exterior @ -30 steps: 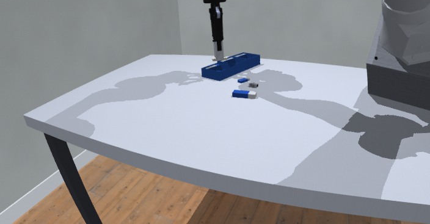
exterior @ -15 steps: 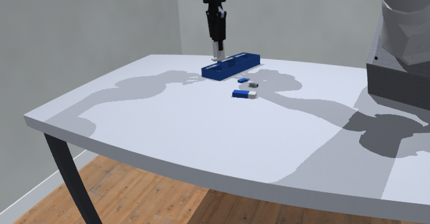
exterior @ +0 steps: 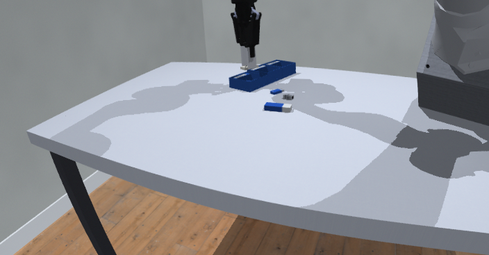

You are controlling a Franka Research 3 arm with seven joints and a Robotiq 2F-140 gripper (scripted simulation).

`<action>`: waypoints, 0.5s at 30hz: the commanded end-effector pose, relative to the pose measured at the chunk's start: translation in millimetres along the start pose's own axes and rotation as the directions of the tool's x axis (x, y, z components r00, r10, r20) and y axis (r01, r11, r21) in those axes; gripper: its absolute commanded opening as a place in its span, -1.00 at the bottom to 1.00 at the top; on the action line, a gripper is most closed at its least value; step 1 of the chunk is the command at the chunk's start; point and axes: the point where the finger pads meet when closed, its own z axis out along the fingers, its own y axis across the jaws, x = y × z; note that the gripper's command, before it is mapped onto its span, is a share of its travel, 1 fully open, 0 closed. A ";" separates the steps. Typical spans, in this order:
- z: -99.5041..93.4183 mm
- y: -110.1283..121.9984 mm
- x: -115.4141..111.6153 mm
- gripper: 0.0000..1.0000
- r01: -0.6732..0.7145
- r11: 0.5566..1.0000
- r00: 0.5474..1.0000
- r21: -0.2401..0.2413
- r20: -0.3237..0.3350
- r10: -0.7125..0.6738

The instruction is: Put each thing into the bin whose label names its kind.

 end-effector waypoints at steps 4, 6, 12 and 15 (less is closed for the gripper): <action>-0.2 -1.3 1.0 -0.75 0.194 0.981 0.981 0.010 0.010 -0.194; -0.2 -1.3 1.1 -0.75 0.222 0.975 0.975 0.012 0.012 -0.222; -0.2 -0.9 1.8 -0.75 0.262 0.965 0.965 0.015 0.014 -0.262; -0.1 -0.7 2.0 -0.75 0.262 0.965 0.965 0.015 0.014 -0.262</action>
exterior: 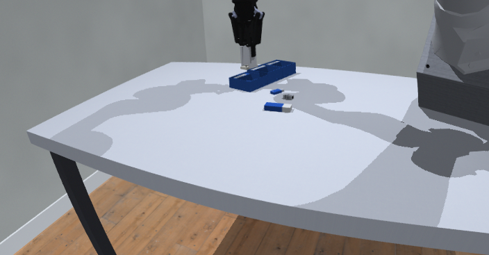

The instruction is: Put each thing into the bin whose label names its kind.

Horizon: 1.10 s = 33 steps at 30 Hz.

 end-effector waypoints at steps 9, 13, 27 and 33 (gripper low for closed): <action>0.8 0.7 1.5 -0.75 0.080 0.997 0.997 0.007 0.003 -0.080; 0.8 0.7 1.3 -0.75 0.080 0.997 0.997 0.007 0.003 -0.080; 14.8 0.7 1.0 -0.75 0.080 0.997 0.997 0.007 0.003 -0.080; 26.8 0.6 0.9 -0.75 0.080 0.997 0.997 0.007 0.003 -0.080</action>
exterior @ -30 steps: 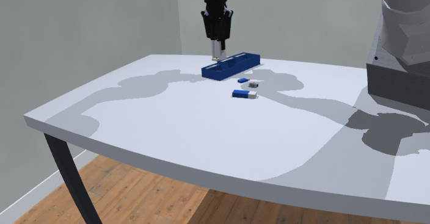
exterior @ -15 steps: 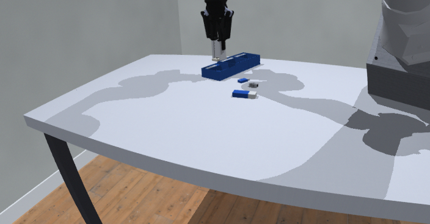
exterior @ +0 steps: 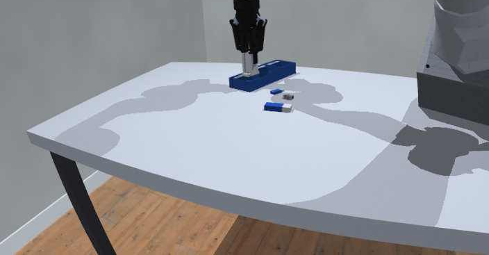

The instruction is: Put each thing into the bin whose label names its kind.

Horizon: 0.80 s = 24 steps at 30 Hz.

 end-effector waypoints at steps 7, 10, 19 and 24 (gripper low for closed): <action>15.3 -3.0 -0.6 -0.75 0.015 1.000 1.000 0.008 -0.003 -0.015; 21.3 -3.0 -0.6 -0.75 0.015 1.000 1.000 0.008 -0.003 -0.015; 23.7 -4.8 -1.5 -0.75 0.015 1.000 1.000 0.008 -0.003 -0.015; 23.7 -4.8 -1.9 -0.75 0.015 1.000 1.000 0.008 -0.003 -0.015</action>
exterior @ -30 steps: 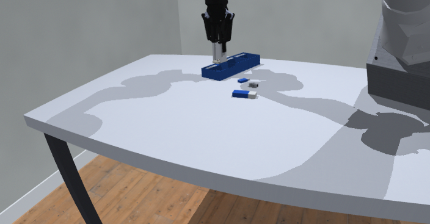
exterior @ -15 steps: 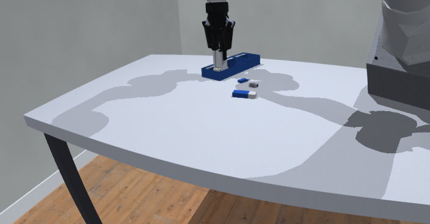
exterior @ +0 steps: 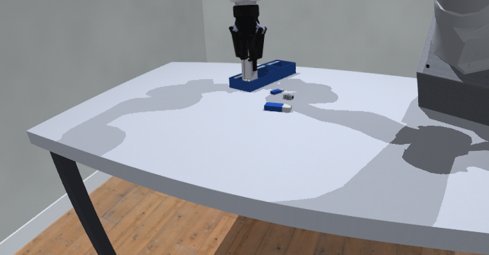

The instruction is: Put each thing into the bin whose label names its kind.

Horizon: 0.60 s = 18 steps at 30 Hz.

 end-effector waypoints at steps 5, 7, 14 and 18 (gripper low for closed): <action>1.2 -0.6 -2.0 -0.75 0.008 1.000 1.000 0.002 0.000 -0.008; 1.2 -0.6 -2.0 -0.61 0.008 1.000 1.000 0.002 0.000 -0.008; 1.2 -0.6 -2.0 -0.61 0.008 1.000 1.000 0.002 0.000 -0.008; 1.2 -0.6 -2.0 -0.61 0.008 1.000 1.000 0.002 0.000 -0.008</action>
